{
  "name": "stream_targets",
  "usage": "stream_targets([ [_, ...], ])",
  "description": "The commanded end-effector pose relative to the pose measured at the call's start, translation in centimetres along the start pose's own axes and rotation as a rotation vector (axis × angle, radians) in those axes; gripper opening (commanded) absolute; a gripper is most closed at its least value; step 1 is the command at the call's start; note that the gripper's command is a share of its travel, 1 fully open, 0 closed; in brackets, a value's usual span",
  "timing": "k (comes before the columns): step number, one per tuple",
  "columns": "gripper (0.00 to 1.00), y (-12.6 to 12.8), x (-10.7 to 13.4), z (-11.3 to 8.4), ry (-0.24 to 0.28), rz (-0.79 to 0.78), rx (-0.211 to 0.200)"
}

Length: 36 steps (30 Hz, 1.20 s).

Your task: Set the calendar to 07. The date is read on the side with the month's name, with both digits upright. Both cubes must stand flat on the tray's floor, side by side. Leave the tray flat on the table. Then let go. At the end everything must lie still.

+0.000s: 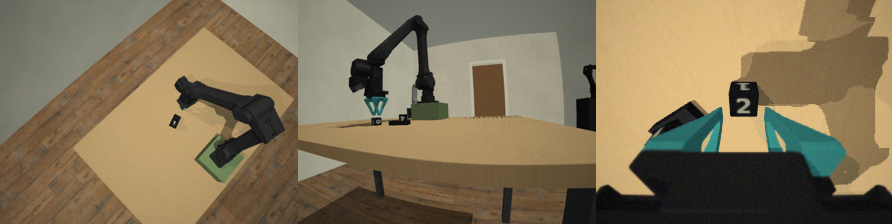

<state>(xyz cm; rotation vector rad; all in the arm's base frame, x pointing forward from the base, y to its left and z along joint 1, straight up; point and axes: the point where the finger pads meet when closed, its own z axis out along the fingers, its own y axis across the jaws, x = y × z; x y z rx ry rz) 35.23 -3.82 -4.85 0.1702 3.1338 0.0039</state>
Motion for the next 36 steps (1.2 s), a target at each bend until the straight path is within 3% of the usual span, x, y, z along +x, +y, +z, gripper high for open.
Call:
stream_targets([
  [1,0.46,-0.2,-0.1,0.1,-0.005,0.002,-0.001],
  [36,0.46,-0.2,-1.1,-0.1,-0.014,0.002,-0.001],
])
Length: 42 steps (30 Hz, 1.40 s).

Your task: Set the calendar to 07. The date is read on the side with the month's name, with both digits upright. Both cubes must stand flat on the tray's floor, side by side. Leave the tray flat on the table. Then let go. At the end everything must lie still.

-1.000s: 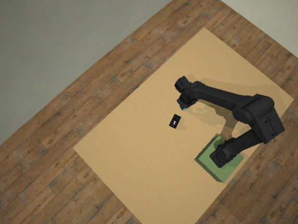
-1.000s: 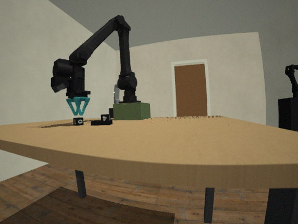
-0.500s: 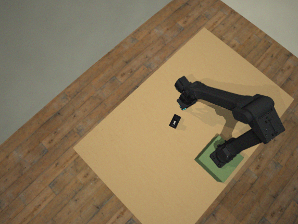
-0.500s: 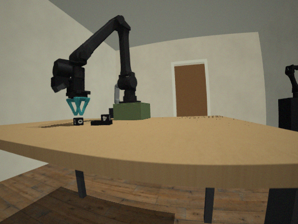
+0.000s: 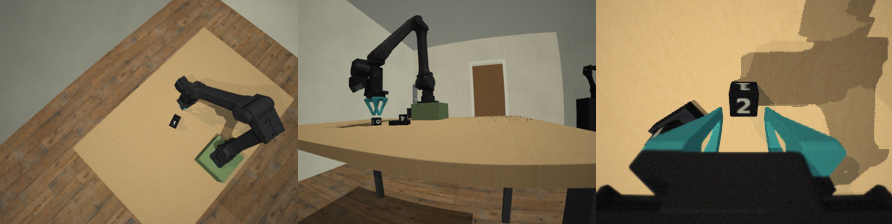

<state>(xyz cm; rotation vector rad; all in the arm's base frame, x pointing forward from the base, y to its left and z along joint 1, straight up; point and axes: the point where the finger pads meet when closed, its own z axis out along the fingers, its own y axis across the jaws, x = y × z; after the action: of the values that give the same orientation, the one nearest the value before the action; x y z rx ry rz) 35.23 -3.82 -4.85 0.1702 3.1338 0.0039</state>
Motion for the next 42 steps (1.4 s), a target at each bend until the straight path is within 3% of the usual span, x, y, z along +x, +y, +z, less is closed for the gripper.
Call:
stream_targets([
  [1,0.46,-0.2,-1.1,-0.1,-0.014,0.002,-0.001],
  [27,0.46,-0.2,-1.1,-0.1,-0.016,0.002,-0.001],
  [42,0.46,-0.2,-0.2,2.0,-0.005,0.002,-0.001],
])
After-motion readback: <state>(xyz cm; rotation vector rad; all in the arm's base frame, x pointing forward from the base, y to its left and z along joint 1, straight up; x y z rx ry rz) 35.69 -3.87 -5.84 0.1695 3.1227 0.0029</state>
